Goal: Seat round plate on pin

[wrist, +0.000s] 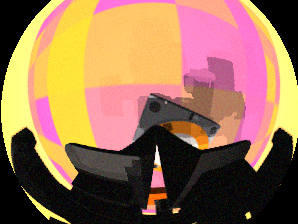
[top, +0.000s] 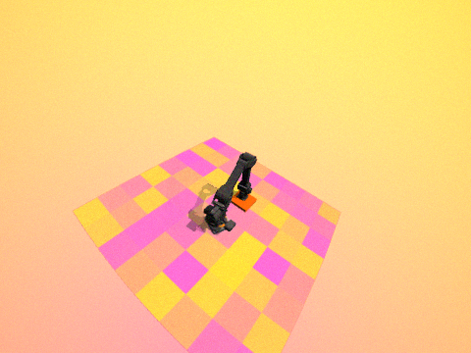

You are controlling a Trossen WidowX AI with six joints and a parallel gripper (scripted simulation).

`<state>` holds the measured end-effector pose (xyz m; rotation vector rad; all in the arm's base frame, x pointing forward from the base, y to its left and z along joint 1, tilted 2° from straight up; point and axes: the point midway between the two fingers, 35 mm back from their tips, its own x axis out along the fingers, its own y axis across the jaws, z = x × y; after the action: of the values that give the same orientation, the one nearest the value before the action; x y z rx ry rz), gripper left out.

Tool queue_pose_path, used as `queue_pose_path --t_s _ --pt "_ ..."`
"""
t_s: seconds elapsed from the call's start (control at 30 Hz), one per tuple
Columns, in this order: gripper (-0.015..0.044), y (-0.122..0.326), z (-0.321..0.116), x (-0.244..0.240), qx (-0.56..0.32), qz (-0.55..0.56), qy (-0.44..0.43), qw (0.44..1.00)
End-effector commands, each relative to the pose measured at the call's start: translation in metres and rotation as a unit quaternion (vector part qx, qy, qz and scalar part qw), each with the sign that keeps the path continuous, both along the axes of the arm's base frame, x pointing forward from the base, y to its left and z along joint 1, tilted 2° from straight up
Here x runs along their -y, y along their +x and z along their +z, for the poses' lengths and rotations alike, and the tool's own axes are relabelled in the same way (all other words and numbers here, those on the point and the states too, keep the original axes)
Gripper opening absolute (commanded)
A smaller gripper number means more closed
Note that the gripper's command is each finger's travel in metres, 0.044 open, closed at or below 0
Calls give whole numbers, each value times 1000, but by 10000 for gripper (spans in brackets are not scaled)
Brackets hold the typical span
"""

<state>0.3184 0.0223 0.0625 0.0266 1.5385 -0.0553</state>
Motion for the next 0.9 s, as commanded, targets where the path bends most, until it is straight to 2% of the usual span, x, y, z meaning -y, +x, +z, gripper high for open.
queue_pose_path --t_s 0.0,0.87 --pt "0 3 2 7 2 -1 -3 1000" --pt "0 5 3 31 2 -1 -4 1000"
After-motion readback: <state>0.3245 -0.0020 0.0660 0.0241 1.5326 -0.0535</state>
